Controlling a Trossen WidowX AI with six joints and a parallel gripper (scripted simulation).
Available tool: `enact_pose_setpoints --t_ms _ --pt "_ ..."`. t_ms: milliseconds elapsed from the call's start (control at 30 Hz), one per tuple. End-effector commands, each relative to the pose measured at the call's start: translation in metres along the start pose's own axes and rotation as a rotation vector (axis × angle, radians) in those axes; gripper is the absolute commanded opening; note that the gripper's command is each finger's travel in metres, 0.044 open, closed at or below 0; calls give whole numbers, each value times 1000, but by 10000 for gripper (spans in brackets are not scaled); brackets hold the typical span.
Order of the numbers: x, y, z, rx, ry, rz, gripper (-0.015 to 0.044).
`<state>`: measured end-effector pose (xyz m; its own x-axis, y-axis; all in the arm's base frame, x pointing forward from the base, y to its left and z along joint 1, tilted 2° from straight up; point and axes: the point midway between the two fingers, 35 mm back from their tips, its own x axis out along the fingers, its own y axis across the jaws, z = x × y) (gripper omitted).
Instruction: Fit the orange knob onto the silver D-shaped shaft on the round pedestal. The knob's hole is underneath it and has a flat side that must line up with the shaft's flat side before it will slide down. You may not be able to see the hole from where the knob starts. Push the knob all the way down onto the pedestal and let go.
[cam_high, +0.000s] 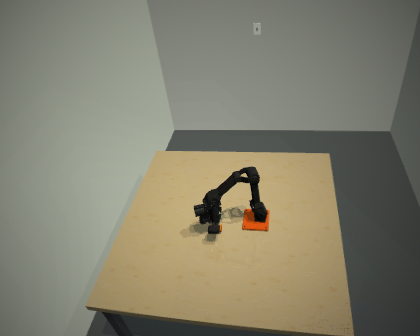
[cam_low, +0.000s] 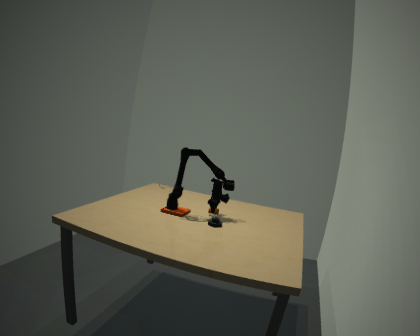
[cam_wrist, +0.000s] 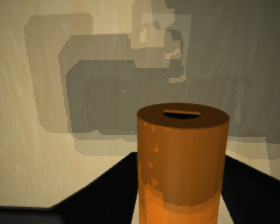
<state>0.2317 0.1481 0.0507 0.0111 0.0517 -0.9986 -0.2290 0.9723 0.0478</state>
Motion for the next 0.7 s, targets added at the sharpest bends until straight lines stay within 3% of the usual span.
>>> enact_pose_setpoints --t_ms 0,200,667 --pt "-1 0 0 82 -1 -1 179" --pt "-1 0 0 106 -1 -1 179" --pt "-1 0 0 583 -1 -1 179"
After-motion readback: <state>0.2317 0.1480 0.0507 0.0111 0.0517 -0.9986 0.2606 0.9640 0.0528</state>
